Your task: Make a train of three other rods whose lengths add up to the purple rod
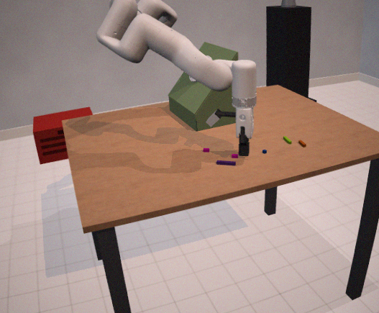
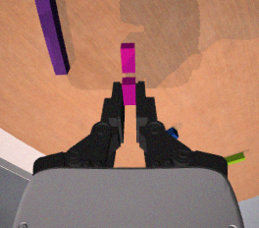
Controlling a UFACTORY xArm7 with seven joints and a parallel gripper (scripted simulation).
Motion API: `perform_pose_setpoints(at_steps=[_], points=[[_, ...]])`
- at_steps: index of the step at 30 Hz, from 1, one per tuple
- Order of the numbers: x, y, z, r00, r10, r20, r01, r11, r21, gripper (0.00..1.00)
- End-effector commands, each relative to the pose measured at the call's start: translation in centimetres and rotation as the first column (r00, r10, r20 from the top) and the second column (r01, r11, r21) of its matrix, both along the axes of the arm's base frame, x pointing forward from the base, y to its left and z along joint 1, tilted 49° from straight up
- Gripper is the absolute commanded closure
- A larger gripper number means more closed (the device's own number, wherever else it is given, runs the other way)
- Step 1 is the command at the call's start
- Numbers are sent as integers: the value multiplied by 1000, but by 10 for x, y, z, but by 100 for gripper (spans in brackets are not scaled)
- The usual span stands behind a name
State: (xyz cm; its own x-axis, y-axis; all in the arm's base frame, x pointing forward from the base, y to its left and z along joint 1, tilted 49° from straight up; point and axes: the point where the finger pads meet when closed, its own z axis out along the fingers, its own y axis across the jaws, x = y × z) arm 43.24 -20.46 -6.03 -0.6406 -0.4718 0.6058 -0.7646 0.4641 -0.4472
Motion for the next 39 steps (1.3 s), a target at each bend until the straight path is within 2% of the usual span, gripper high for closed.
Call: perform_pose_setpoints(at_steps=[1,39], points=[[2,2,1,1000,4,3,-4,1000,2,96],[1,-7,-7,1000,4,3,-4,1000,2,96]])
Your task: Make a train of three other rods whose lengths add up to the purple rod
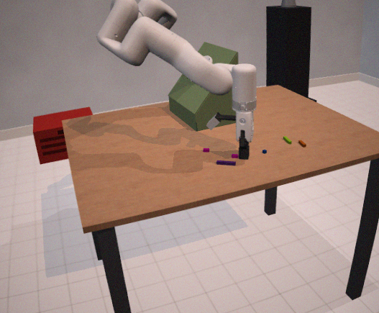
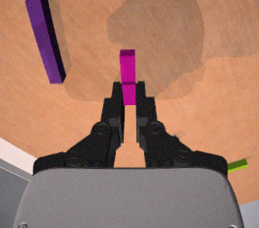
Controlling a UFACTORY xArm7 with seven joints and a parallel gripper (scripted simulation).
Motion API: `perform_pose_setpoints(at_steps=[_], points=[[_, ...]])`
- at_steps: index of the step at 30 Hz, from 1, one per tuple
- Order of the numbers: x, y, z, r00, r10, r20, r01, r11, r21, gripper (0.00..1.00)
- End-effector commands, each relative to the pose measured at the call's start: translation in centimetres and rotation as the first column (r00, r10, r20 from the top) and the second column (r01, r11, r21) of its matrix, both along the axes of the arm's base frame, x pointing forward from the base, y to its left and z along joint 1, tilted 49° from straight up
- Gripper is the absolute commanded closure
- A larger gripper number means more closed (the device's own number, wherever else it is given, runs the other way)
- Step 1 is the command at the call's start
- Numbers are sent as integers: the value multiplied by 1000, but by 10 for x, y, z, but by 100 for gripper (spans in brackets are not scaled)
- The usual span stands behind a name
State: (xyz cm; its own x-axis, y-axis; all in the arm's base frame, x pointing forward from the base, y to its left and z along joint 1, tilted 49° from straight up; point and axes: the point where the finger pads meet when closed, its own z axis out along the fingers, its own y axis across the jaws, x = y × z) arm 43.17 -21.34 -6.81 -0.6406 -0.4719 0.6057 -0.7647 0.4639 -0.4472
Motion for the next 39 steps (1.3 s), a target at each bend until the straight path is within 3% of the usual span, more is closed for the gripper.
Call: perform_pose_setpoints(at_steps=[1,30,39], points=[[2,2,1,1000,3,3,-3,1000,2,96],[2,2,1,1000,3,3,-3,1000,2,96],[2,2,1,1000,3,3,-3,1000,2,84]])
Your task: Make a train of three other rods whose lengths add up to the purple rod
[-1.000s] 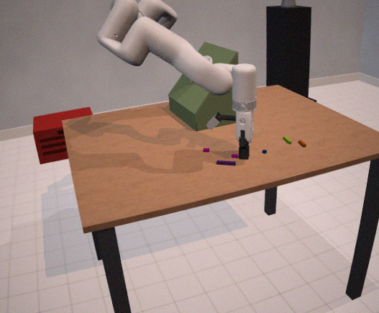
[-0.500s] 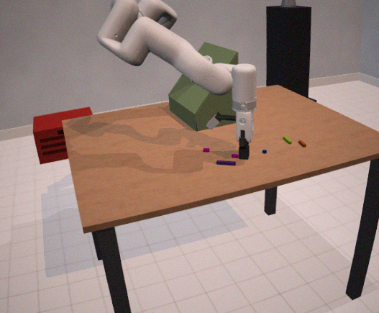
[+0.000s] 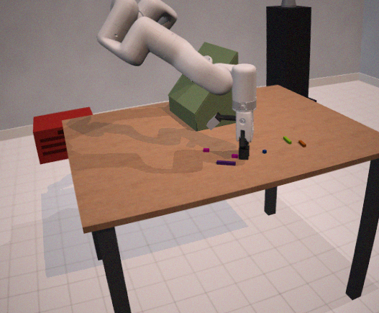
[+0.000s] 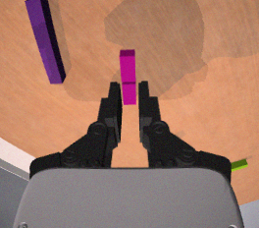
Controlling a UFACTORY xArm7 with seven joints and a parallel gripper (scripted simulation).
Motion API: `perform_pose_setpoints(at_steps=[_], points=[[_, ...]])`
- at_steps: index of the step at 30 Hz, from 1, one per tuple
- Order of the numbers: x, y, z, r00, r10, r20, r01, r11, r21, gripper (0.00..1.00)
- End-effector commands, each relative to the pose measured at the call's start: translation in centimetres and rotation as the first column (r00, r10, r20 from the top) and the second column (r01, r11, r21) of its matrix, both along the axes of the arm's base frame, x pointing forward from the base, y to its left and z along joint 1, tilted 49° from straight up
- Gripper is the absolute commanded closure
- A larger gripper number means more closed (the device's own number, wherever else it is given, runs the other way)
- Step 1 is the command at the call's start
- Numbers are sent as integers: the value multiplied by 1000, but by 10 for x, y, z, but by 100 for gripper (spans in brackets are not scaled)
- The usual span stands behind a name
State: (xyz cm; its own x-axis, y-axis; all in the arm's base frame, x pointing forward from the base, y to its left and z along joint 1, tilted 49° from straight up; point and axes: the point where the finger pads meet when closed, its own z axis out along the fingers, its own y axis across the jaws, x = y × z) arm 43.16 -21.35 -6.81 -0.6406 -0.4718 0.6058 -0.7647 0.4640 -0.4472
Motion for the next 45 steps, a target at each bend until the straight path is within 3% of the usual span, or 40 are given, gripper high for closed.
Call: perform_pose_setpoints(at_steps=[1,4,24,37,45], points=[[2,2,1,1000,3,3,-3,1000,2,80],[2,2,1,1000,3,3,-3,1000,2,76],[3,11,8,1000,3,3,-3,1000,2,76],[7,59,51,1000,3,3,-3,1000,2,76],[8,69,59,1000,3,3,-3,1000,2,76]])
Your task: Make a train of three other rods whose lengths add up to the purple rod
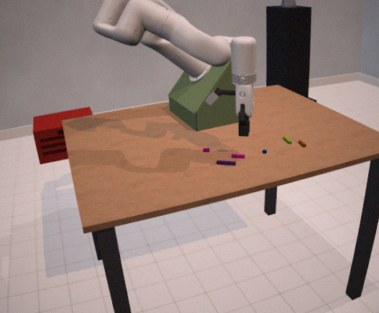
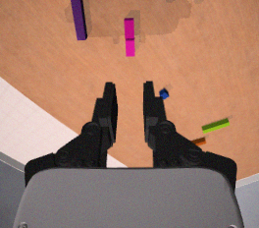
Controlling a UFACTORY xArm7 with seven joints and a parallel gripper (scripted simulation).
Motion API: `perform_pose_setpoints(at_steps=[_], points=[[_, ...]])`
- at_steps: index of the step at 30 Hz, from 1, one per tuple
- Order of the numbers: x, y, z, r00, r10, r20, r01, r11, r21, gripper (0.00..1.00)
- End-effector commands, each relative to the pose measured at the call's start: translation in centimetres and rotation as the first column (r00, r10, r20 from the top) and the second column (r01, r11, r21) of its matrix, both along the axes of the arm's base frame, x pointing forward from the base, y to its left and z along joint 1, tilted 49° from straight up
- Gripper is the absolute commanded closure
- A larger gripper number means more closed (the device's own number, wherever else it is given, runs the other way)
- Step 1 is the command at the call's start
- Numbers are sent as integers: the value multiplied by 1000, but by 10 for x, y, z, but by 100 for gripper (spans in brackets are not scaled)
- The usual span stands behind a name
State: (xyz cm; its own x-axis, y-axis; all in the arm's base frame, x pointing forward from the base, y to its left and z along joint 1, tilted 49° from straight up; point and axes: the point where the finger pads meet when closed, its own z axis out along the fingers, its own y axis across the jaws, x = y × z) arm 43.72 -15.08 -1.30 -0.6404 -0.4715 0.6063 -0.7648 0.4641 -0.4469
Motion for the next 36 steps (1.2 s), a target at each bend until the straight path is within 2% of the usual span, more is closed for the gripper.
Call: perform_pose_setpoints(at_steps=[1,3,4,30,36], points=[[2,6,5,1000,4,3,-4,1000,2,76],[2,7,5,1000,4,3,-4,1000,2,76],[2,7,5,1000,4,3,-4,1000,2,0],[2,6,5,1000,-3,11,3,1000,1,0],[-1,4,7,995,-60,78,61,998,-5,0]])
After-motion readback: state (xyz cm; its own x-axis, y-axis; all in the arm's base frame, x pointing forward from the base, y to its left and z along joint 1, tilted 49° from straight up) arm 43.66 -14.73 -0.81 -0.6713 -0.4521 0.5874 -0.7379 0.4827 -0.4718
